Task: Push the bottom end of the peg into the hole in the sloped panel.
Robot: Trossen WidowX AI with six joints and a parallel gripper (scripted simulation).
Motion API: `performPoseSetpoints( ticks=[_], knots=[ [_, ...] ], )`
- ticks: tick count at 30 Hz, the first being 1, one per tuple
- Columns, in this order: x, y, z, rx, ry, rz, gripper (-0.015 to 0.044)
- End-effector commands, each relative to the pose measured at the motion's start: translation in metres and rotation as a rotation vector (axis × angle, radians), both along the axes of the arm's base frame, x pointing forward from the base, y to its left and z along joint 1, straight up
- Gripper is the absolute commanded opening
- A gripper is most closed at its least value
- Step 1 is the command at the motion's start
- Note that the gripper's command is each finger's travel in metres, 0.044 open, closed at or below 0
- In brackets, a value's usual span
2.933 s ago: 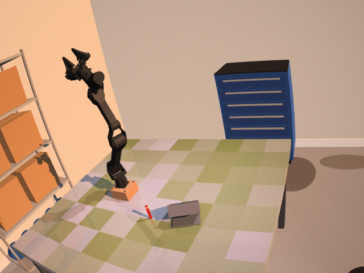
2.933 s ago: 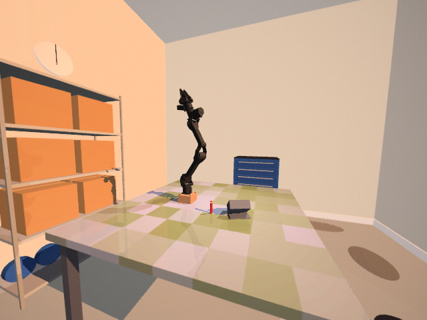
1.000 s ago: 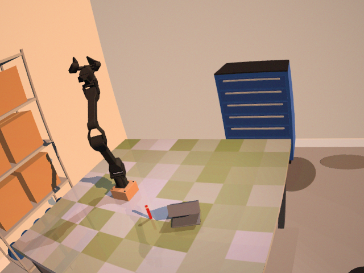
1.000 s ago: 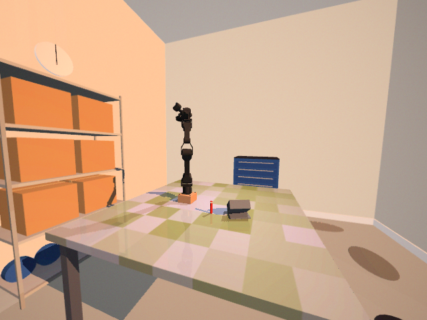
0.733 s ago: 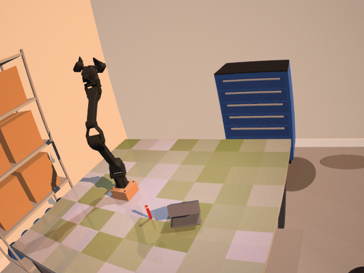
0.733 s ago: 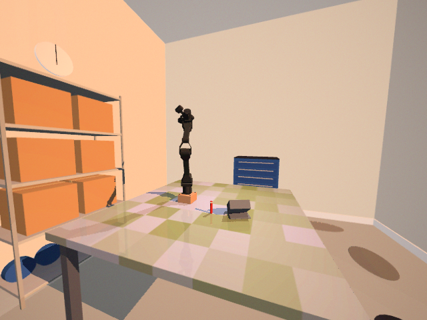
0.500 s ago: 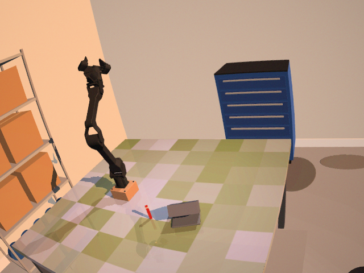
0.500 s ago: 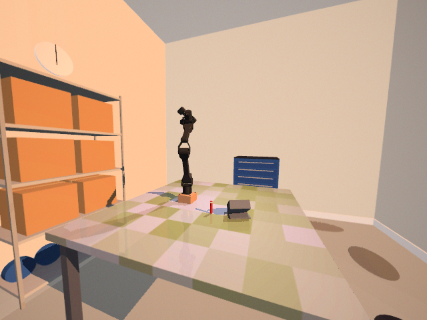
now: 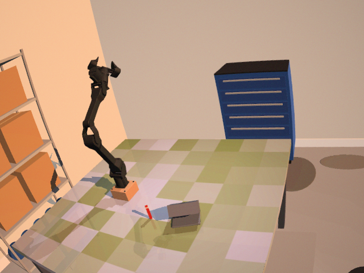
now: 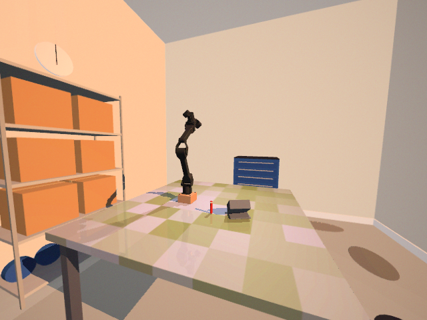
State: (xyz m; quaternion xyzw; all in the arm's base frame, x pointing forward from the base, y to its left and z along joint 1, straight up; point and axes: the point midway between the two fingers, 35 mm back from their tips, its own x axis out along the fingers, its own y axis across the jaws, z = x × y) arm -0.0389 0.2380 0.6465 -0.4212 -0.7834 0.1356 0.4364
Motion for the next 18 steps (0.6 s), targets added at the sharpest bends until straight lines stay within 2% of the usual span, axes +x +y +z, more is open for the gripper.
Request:
performPoseSetpoints(
  ticks=[1,18],
  knots=[
    [0.014,0.017,-0.013,-0.056,0.022,-0.048,0.044],
    [0.081,0.057,-0.053,-0.221,0.148,-0.224,0.044]
  ],
)
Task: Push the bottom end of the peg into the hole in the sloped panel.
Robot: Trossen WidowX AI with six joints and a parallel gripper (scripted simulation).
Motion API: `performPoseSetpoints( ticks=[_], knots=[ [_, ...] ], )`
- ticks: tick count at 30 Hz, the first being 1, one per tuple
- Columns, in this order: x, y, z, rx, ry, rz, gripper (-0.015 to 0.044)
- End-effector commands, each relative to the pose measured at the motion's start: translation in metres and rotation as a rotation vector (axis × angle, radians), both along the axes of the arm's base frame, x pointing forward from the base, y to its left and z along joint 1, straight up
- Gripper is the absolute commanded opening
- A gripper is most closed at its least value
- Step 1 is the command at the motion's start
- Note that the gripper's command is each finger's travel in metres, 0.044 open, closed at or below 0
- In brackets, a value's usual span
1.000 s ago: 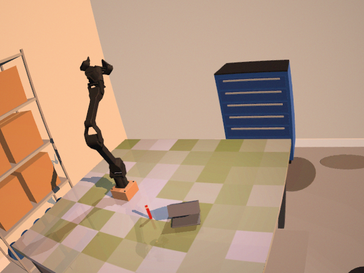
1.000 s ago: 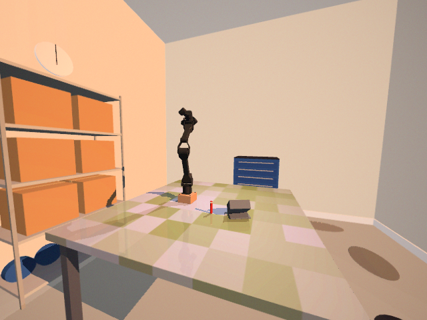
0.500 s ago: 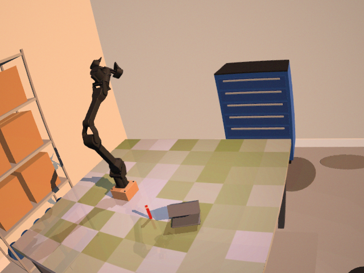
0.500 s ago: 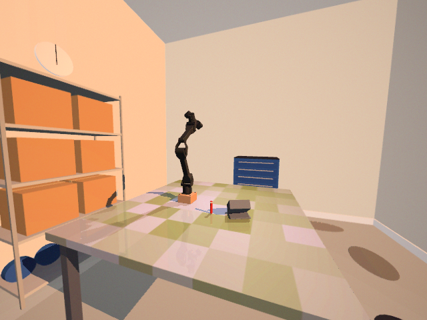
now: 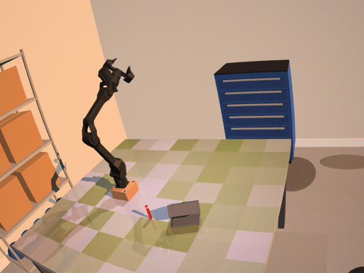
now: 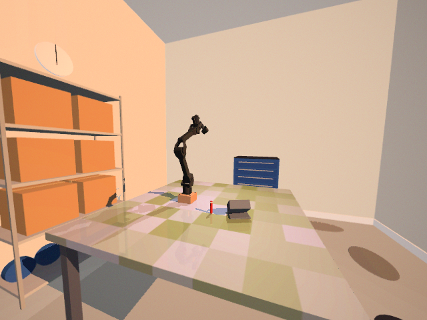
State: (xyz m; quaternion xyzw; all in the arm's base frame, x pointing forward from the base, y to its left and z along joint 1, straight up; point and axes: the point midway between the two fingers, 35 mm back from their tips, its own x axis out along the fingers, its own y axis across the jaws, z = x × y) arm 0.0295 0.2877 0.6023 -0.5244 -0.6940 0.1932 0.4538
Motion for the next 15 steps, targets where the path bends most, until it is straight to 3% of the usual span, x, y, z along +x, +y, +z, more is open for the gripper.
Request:
performPoseSetpoints(
  ticks=[1,15],
  knots=[
    [0.017,0.009,-0.011,-0.038,0.026,-0.043,0.044],
    [0.082,0.022,-0.049,-0.162,0.138,-0.21,0.044]
  ],
)
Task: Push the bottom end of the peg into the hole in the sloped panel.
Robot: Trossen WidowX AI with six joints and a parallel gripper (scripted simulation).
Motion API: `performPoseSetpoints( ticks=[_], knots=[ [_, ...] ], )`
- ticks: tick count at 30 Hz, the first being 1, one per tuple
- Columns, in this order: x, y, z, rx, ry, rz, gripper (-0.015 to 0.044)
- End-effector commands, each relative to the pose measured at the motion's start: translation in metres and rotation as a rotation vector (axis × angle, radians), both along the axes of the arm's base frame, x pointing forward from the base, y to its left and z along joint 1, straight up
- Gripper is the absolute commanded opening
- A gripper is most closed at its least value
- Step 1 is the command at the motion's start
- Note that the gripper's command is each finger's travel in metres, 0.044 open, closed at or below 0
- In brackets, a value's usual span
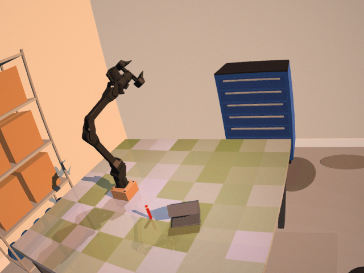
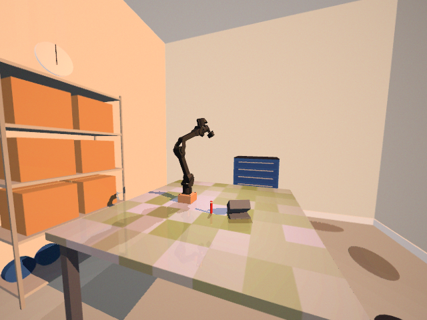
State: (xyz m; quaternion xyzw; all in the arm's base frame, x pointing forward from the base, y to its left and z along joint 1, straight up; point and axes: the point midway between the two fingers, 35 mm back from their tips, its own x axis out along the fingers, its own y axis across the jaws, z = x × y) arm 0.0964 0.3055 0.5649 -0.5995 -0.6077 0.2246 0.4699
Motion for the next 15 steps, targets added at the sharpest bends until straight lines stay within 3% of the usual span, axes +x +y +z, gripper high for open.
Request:
performPoseSetpoints(
  ticks=[1,15],
  knots=[
    [0.021,0.005,-0.015,-0.042,0.044,-0.05,0.044],
    [0.086,-0.001,-0.056,-0.128,0.17,-0.213,0.044]
  ],
)
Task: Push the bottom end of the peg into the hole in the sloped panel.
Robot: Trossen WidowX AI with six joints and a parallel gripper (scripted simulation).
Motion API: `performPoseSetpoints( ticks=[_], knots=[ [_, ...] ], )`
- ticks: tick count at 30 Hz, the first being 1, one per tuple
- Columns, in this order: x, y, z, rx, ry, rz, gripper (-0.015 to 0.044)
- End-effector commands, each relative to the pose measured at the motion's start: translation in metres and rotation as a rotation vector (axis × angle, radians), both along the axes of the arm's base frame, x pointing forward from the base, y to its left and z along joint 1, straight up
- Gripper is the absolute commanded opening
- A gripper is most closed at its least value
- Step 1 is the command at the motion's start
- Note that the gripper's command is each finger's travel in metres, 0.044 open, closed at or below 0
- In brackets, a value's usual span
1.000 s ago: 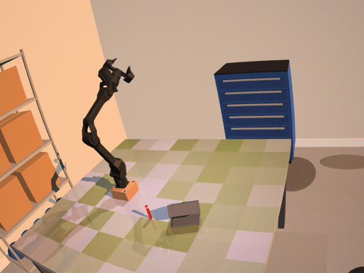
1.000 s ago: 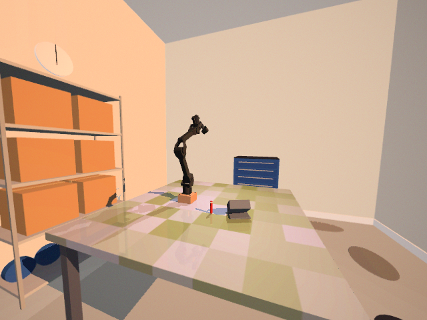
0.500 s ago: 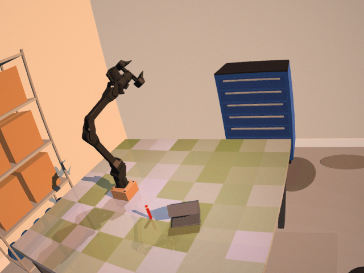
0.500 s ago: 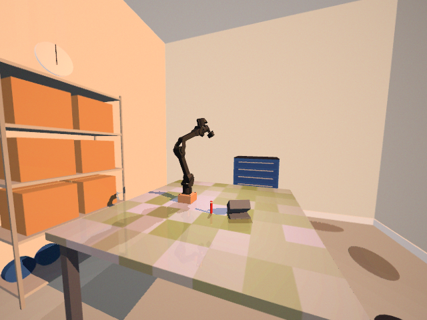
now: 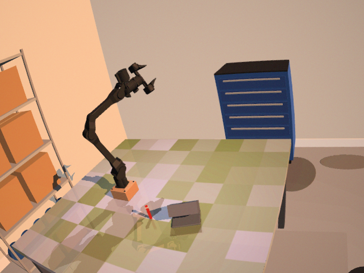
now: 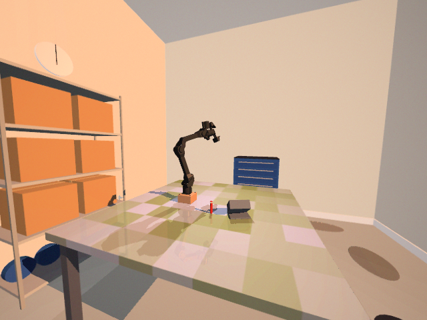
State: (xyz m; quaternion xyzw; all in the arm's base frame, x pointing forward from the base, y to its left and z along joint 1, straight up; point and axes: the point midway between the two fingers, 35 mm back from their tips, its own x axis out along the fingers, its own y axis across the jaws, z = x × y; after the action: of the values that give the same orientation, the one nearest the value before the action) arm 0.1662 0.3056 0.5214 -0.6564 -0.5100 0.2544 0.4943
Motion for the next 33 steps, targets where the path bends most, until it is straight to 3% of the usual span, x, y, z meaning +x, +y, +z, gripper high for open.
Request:
performPoseSetpoints(
  ticks=[1,33],
  knots=[
    [0.021,-0.003,-0.016,-0.028,0.048,-0.06,0.044],
    [0.161,-0.084,-0.128,-0.136,0.489,-0.53,0.044]
  ],
)
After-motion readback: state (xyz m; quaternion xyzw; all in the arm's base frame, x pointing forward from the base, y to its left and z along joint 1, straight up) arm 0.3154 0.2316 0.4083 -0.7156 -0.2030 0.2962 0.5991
